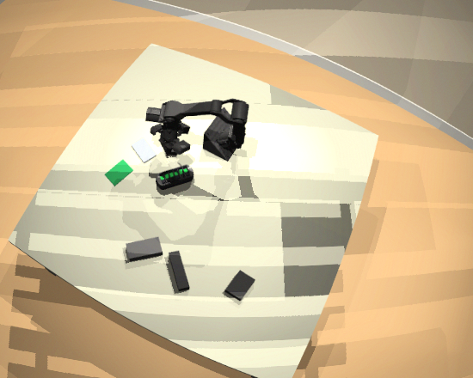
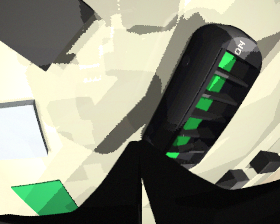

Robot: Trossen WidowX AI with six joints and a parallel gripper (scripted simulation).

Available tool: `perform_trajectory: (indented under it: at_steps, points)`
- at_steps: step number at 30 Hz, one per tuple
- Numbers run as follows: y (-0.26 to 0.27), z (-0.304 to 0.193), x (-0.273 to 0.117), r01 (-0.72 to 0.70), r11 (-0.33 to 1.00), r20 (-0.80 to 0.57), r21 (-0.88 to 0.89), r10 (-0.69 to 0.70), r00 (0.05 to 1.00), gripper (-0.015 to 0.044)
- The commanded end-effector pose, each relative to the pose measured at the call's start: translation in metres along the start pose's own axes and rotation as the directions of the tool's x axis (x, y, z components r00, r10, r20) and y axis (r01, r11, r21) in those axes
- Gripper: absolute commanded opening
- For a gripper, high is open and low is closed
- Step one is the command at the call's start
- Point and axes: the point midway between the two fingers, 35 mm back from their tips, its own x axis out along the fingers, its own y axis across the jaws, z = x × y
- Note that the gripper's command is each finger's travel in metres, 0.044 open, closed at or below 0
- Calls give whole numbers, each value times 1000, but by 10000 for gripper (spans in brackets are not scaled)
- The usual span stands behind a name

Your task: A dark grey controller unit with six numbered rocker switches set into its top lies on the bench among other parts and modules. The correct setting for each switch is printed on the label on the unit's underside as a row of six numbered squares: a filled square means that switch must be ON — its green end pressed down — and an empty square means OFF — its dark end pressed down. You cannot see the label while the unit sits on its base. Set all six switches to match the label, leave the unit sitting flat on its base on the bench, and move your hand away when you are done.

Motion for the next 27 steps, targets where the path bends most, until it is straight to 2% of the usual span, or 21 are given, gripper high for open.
perform_trajectory:
  at_steps: [1, 4, 27]
  points:
    - [-32, 30, 15, 22, 946, 132, 324, -69, 989, 0]
    - [-41, 40, 19, 13, 910, 171, 415, -91, 981, 0]
    - [-36, 45, 42, 13, 910, 170, 415, -91, 981, 0]
